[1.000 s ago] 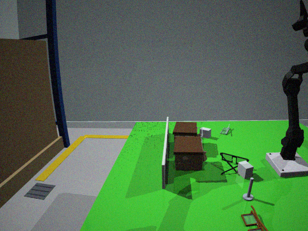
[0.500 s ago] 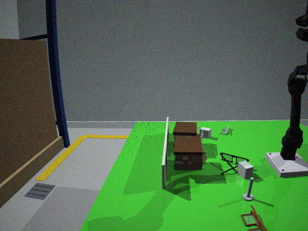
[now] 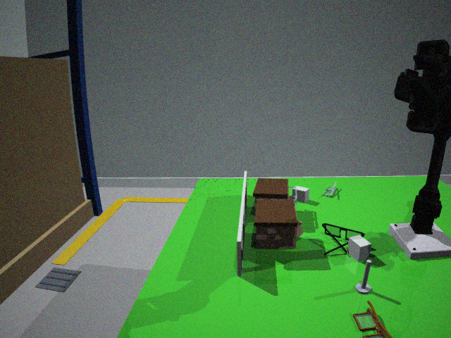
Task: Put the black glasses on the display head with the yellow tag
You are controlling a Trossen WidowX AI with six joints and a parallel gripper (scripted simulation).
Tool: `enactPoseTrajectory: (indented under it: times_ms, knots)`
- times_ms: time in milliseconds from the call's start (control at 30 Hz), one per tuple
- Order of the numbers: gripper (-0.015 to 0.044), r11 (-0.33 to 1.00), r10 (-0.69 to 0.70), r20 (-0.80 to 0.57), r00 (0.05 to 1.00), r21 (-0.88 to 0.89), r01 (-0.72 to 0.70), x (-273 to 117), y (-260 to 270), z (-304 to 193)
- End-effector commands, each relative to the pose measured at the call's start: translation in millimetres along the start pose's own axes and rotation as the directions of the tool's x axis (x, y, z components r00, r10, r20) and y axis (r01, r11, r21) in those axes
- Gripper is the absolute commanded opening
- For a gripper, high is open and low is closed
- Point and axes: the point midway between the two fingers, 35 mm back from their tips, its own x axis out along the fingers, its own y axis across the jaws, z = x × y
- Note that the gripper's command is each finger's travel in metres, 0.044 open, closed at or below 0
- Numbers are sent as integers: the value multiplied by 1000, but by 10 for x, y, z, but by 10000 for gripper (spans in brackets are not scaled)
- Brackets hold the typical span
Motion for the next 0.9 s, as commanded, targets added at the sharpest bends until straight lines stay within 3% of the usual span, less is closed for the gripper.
enactPoseTrajectory:
  times_ms: [0, 200, 400, 633, 867]
  knots:
    - [200, 952, -223, 72, 972, -197, 233, 77, -675, 380]
    - [200, 779, -479, 193, 856, -355, 517, -58, -1417, 975]
    - [200, 515, -699, 304, 647, -414, 751, -451, -2058, 1599]
    - [200, 145, -885, 361, 293, -383, 912, -1216, -2638, 2255]
    - [200, -191, -958, 266, -107, -314, 930, -2230, -2933, 2633]
